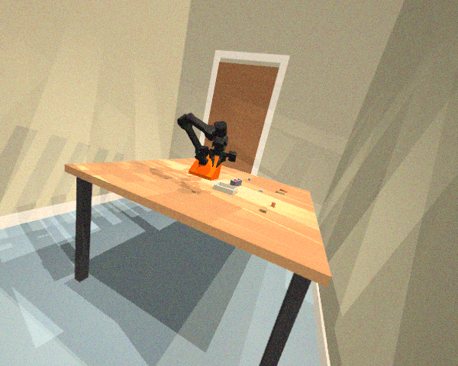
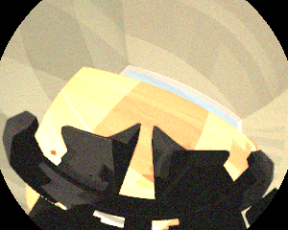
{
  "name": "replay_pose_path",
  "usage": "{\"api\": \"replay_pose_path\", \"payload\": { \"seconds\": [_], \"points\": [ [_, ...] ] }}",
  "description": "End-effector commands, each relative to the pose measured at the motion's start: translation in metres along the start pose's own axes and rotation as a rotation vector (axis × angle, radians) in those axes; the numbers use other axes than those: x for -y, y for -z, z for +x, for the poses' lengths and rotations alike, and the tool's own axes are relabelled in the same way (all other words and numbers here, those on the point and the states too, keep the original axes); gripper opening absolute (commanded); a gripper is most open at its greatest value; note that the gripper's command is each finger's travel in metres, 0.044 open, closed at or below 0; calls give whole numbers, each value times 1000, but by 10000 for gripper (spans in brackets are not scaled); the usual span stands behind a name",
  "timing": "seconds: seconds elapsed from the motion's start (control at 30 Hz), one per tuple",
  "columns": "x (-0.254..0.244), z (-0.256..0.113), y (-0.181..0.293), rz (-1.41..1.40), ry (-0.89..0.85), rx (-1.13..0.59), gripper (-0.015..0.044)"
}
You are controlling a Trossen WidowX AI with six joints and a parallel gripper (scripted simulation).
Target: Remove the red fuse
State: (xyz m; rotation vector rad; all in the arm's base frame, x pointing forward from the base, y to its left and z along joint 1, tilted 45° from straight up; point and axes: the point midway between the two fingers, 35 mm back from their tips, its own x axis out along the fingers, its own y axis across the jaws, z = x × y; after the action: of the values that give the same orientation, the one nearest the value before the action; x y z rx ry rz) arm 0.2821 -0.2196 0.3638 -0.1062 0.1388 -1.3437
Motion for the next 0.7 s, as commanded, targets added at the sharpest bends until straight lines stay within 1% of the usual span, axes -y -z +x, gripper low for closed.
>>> {"api": "replay_pose_path", "payload": {
  "seconds": [0.0,0.17,0.33,0.5,0.67],
  "points": [
    [-57,-11,49,-129,-139,-106,71],
    [-107,-37,110,-281,-271,-233,71],
    [-139,-75,178,-455,-379,-370,71],
    [-149,-120,247,-656,-445,-508,71],
    [-134,-168,311,-893,-451,-637,71]
  ]
}}
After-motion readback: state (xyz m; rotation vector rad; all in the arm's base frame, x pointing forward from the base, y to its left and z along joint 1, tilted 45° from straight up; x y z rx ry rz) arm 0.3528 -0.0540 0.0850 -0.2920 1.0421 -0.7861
